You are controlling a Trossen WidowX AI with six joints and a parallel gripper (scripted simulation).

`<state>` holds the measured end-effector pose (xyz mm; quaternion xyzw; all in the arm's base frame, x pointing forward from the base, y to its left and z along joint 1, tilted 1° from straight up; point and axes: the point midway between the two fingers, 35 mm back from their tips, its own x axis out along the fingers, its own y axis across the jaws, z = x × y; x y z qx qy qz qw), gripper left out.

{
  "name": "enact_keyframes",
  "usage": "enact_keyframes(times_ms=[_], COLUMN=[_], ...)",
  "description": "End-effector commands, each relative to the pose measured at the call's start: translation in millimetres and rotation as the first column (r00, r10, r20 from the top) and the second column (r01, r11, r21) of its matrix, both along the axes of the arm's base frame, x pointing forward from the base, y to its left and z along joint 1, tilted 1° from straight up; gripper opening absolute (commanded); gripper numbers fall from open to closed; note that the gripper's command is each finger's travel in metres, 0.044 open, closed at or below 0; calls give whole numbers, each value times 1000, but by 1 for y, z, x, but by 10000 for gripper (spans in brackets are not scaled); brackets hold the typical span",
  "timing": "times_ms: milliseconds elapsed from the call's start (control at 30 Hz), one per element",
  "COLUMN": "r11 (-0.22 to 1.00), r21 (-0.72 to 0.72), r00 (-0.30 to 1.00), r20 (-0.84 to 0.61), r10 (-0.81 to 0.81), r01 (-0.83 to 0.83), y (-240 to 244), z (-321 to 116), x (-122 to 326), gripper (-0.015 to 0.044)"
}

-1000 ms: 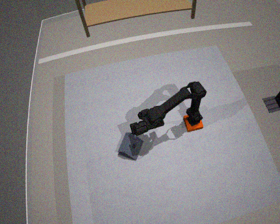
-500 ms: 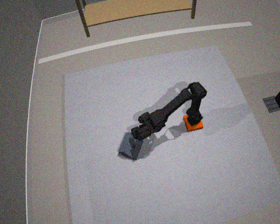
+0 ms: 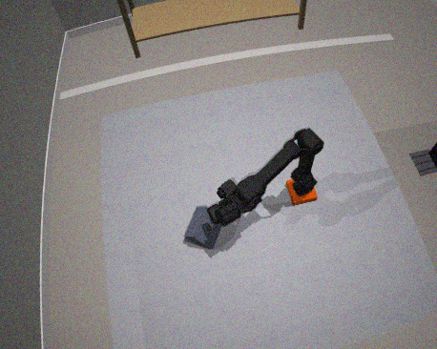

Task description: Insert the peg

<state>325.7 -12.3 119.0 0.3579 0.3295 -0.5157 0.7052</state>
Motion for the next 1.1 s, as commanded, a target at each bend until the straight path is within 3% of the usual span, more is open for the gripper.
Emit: enact_keyframes(times_ms=[0, 1067], r11=[999, 955], r21=[-25, -147], r00=[999, 966], r20=[-5, -20], r10=[35, 256], r01=[-35, -257], y=[5, 46], z=[-1, 4], x=[1, 5], gripper=[0, 0])
